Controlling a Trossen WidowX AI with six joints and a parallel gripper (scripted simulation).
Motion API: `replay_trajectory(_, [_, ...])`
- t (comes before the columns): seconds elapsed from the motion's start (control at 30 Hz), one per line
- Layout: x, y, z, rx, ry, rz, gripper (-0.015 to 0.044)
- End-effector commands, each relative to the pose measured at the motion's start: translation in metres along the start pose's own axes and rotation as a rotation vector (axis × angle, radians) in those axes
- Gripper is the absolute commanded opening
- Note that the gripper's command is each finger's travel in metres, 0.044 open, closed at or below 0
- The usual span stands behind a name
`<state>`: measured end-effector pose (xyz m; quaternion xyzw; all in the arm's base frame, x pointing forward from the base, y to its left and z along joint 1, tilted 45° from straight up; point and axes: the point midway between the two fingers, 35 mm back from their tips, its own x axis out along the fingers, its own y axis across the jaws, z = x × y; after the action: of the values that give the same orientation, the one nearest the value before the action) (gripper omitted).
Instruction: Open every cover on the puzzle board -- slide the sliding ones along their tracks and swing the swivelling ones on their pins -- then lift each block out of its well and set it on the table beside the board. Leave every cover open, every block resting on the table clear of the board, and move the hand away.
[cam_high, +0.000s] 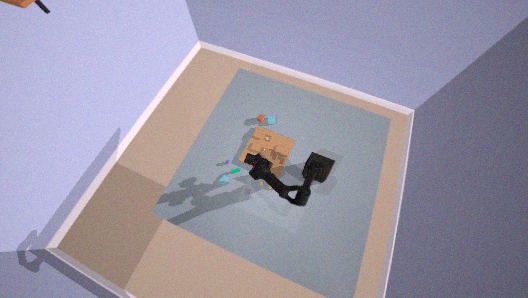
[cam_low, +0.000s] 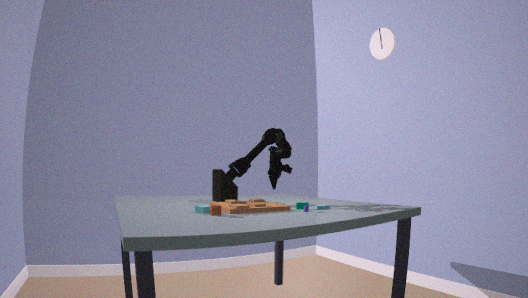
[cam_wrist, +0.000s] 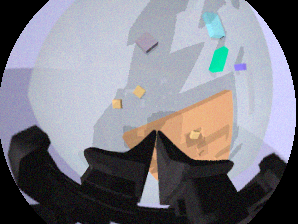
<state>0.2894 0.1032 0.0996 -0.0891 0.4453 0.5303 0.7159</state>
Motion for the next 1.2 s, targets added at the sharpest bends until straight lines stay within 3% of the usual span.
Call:
replay_trajectory(0.0, [-0.001,-0.016,-0.004,0.065,0.007,-0.005,0.0000])
replay_trajectory(1.17, [0.005,-0.170,-0.119,1.217,0.014,0.002,0.0000])
